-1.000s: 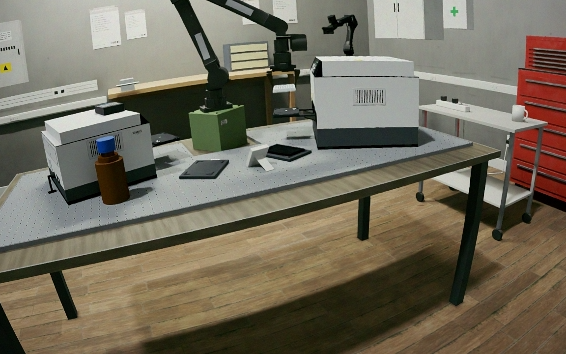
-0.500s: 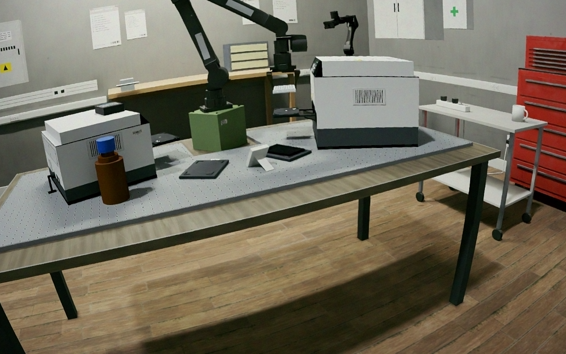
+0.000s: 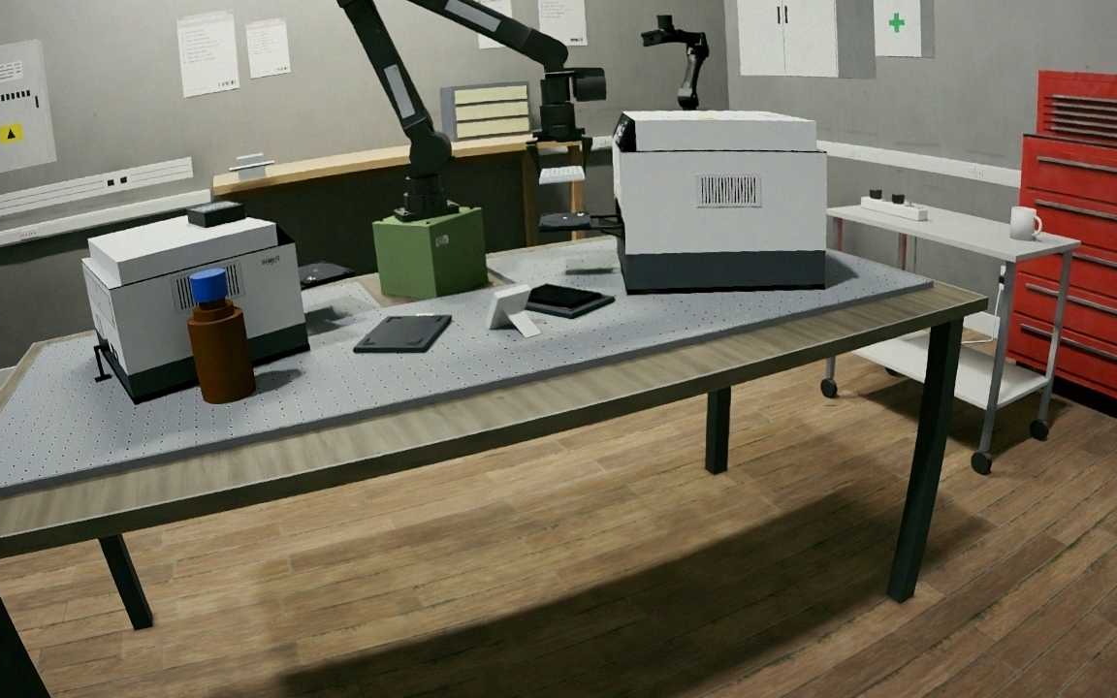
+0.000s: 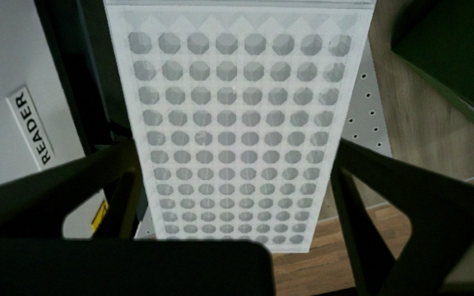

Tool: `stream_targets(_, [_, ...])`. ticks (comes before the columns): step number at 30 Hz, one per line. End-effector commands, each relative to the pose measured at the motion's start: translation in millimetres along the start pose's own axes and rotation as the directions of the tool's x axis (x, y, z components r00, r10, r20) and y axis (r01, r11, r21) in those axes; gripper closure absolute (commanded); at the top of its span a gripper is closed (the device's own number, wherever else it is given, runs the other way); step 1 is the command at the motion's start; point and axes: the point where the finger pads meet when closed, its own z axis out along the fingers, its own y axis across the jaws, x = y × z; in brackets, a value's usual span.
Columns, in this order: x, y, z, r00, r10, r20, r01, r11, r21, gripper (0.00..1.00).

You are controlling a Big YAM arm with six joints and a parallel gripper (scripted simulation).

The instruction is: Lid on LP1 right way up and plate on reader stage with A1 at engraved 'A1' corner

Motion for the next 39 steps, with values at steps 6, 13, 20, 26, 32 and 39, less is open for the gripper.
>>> stream_targets(6, [-0.2,26.7,-11.7,1.0,0.012,-0.004,-0.012,0.999,-0.044,0.14])
stream_targets(13, [0.1,19.6,-6.1,1.0,0.015,-0.003,-0.015,0.999,-0.043,0.14])
stream_targets(20, [4.2,7.5,-2.6,1.0,-0.002,-0.003,0.002,0.999,-0.035,0.14])
stream_targets(26, [4.9,10.6,1.8,1.0,-0.001,-0.002,0.001,0.999,-0.034,0.14])
stream_targets(32, [-0.7,18.3,0.1,1.0,0.018,-0.002,-0.018,0.999,-0.034,0.14])
stream_targets(39, [-1.5,25.4,-3.0,1.0,0.021,-0.002,-0.021,0.999,-0.044,0.14])
